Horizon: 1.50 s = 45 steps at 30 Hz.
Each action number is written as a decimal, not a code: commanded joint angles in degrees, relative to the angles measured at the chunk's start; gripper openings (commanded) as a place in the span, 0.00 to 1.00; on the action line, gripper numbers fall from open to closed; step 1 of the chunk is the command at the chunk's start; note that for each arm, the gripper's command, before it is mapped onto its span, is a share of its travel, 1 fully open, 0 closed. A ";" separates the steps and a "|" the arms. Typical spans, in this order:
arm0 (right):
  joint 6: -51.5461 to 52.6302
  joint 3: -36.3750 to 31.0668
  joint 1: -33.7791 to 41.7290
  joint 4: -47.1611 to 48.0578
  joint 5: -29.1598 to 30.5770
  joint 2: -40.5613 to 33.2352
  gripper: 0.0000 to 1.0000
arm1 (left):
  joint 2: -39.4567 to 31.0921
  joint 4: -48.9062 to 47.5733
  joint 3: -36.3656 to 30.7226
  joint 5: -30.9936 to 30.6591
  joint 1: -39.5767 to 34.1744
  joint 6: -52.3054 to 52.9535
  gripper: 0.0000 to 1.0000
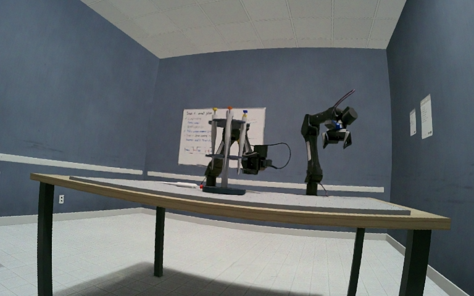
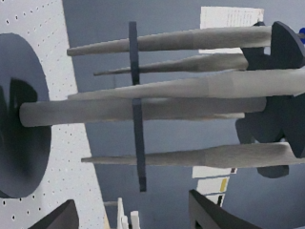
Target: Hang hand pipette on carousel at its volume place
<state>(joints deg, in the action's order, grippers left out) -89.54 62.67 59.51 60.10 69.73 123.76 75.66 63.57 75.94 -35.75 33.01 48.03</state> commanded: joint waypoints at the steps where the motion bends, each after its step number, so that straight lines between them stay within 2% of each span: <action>1: 6.41 -3.53 -0.98 -4.04 1.48 -4.91 1.00 | -0.26 -0.74 0.81 -1.13 0.32 0.50 1.00; 5: 17.51 -9.18 -2.35 -10.60 -0.26 -11.65 1.00 | -0.26 -0.74 0.81 -1.13 0.32 0.50 1.00; 6: 20.31 -8.45 -2.83 -12.64 -1.12 -13.99 1.00 | -0.26 -0.74 0.81 -1.13 0.32 0.50 1.00; 8: 20.31 -8.45 -2.83 -12.64 -1.12 -13.99 1.00 | -0.26 -0.74 0.81 -1.13 0.32 0.50 1.00; 9: 25.42 -9.52 -3.37 -18.46 -2.16 -17.13 1.00 | -0.26 -0.74 0.81 -1.13 0.32 0.50 1.00; 12: 33.23 -12.85 -4.84 -24.31 -4.07 -22.68 1.00 | -0.26 -0.74 0.81 -1.13 0.32 0.50 1.00; 18: 48.29 -18.21 -8.96 -39.28 -11.15 -35.78 1.00 | -0.26 -0.74 0.81 -1.13 0.32 0.50 1.00; 23: 58.56 -20.01 -13.86 -52.70 -19.07 -46.52 1.00 | -0.26 -0.74 0.81 -1.13 0.32 0.50 1.00; 25: 58.56 -20.01 -13.86 -52.70 -19.07 -46.52 1.00 | -0.26 -0.74 0.81 -1.13 0.32 0.50 1.00; 26: 62.92 -18.43 -15.86 -60.32 -23.17 -49.57 1.00 | -0.26 -0.74 0.81 -1.13 0.32 0.50 1.00; 34: 72.30 -15.41 -29.53 -78.81 -42.46 -61.60 1.00 | -0.26 -0.74 0.81 -1.13 0.32 0.50 1.00; 40: 74.53 -11.39 -43.92 -88.71 -59.35 -63.89 1.00 | -0.26 -0.74 0.81 -1.13 0.32 0.50 1.00; 42: 74.53 -11.39 -43.92 -88.71 -59.35 -63.89 1.00 | -0.26 -0.74 0.81 -1.13 0.32 0.50 1.00; 43: 74.14 -8.69 -48.78 -92.53 -66.09 -63.19 1.00 | -0.26 -0.74 0.81 -1.13 0.32 0.50 1.00; 45: 73.79 -6.75 -54.61 -95.62 -72.73 -63.12 1.00 | -0.26 -0.74 0.81 -1.13 0.32 0.50 1.00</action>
<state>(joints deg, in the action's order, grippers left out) -16.34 52.01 10.41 -27.66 9.50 61.14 75.66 63.57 75.94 -35.75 33.01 48.03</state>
